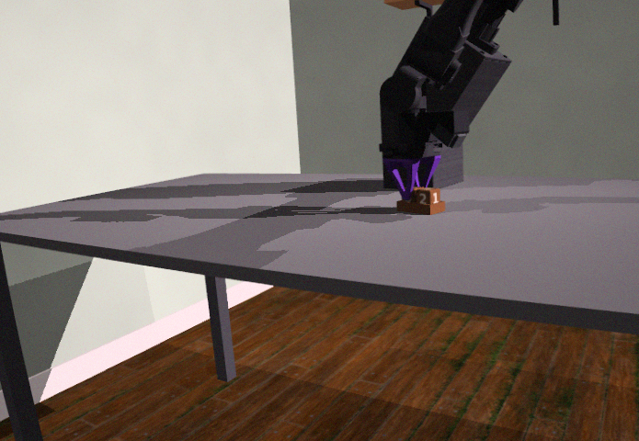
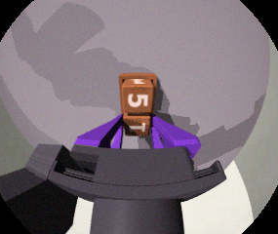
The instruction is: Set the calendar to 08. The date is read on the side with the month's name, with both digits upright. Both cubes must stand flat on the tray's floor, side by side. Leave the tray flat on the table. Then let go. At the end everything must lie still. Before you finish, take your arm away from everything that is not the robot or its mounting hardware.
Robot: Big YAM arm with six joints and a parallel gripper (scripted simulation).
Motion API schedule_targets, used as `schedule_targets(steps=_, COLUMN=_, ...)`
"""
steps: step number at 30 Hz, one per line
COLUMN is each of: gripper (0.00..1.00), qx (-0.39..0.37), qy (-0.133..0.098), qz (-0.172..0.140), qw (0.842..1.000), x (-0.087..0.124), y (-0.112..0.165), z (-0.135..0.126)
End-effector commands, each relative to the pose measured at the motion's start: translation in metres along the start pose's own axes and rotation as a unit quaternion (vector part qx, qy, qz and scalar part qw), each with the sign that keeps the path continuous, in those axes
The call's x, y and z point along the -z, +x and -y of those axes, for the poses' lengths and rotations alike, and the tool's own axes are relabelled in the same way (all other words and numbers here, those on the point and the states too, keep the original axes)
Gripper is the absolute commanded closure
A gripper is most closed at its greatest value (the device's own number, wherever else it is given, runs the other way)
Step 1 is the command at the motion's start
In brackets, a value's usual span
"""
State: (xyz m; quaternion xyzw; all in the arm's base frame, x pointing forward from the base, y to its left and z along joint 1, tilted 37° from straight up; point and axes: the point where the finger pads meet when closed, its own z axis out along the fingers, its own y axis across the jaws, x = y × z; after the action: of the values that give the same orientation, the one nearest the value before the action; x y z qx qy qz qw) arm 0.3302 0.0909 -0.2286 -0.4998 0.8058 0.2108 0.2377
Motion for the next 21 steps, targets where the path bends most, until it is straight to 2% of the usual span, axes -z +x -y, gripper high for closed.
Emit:
schedule_targets(steps=1, gripper=0.62, qx=0.003, qy=0.003, qz=0.002, qw=1.0, x=-0.002, y=-0.004, z=0.004)
schedule_targets(steps=5, gripper=0.58, qx=0.004, qy=0.003, qz=0.002, qw=1.0, x=-0.002, y=-0.004, z=0.004)
schedule_targets(steps=6, gripper=0.55, qx=0.004, qy=0.003, qz=0.002, qw=1.0, x=-0.002, y=-0.004, z=0.004)
schedule_targets(steps=18, gripper=0.55, qx=0.004, qy=0.004, qz=0.003, qw=1.0, x=-0.001, y=-0.005, z=0.005)
schedule_targets(steps=21, gripper=0.55, qx=-0.002, qy=0.008, qz=0.002, qw=1.0, x=0.012, y=0.0, z=0.005)
